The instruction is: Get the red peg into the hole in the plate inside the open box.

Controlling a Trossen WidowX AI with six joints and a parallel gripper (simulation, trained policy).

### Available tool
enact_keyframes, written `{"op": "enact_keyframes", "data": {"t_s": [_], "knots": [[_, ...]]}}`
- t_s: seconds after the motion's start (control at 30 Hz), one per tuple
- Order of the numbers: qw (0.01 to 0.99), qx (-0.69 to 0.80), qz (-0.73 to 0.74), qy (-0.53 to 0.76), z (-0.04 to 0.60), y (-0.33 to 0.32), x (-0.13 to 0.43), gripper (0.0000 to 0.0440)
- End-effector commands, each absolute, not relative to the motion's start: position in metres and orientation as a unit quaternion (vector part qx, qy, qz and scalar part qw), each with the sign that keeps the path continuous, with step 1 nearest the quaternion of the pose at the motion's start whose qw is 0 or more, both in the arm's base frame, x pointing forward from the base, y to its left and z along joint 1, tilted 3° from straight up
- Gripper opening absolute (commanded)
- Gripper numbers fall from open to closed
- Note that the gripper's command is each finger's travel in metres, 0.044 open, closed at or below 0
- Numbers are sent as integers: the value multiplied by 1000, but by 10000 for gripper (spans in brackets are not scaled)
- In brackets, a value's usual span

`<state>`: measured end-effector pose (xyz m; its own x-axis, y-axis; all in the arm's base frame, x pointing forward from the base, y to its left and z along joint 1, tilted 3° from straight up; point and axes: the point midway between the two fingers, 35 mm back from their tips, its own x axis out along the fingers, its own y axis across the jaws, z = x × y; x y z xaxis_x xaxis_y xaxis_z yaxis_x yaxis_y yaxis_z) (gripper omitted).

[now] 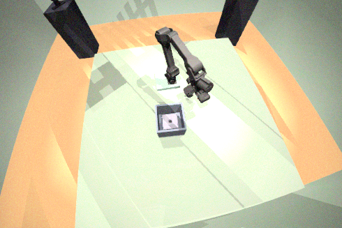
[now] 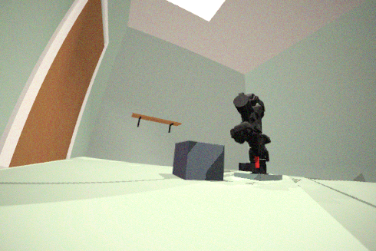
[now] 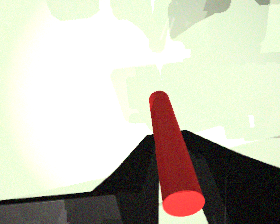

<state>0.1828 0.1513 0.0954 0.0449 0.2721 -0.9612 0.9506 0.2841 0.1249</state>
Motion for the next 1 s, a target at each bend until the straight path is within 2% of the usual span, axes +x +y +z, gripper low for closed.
{"op": "enact_keyframes", "data": {"t_s": [0.0, 0.57, 0.97], "knots": [[527, 511, -310, 604, 110, 151, 188, 0], [592, 535, -271, 538, 186, 109, 219, 0], [613, 529, -307, 500, 200, 65, 236, 0]]}}
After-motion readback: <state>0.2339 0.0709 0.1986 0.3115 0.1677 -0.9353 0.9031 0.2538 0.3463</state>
